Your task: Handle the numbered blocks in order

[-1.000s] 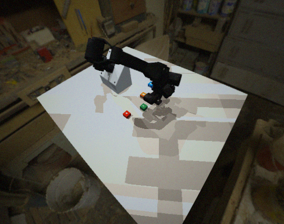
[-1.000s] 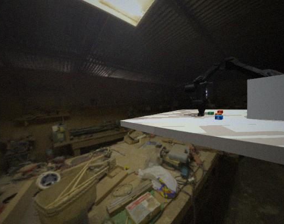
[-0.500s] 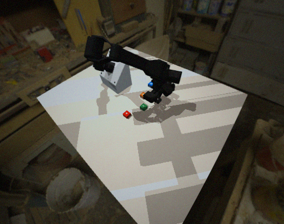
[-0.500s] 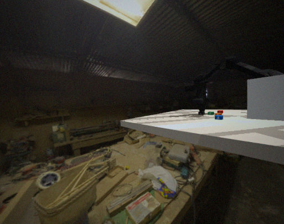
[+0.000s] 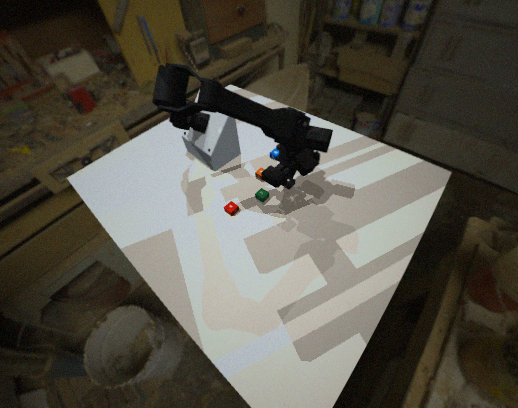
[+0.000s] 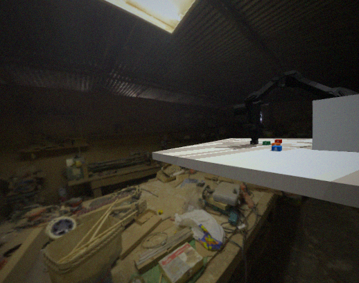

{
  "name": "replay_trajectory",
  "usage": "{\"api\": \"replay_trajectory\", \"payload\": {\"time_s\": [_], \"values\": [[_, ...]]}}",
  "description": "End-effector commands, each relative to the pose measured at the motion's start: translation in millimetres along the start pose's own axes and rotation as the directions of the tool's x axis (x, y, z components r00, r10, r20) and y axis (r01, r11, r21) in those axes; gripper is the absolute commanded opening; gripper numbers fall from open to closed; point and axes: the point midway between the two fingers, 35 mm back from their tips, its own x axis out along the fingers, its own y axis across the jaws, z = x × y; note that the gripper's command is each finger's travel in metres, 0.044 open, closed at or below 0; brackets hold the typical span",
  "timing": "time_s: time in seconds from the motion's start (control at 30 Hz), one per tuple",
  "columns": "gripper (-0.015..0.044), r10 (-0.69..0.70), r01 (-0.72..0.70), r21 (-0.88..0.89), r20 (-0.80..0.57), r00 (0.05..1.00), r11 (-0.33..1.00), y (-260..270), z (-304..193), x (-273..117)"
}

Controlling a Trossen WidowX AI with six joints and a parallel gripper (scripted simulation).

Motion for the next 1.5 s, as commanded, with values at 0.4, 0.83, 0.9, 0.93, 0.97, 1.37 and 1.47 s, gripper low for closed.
{"api": "replay_trajectory", "payload": {"time_s": [0.4,0.83,0.9,0.93,0.97,1.37,1.47], "values": [[0.0120,0.001,-0.001,0.002,-0.001,1.000,1.000,0,0,14],[0.0383,0.001,-0.001,0.002,-0.001,1.000,1.000,0,0,14],[0.0400,0.001,-0.001,0.002,-0.001,1.000,1.000,0,0,14],[0.0400,0.001,-0.001,0.002,-0.001,1.000,1.000,0,0,14],[0.0400,0.002,-0.002,0.002,-0.001,1.000,1.000,0,0,11],[0.0295,0.008,-0.008,0.001,-0.001,1.000,1.000,2,3,-73],[0.0216,0.007,-0.007,0.001,-0.002,1.000,1.000,1,0,-104]]}}
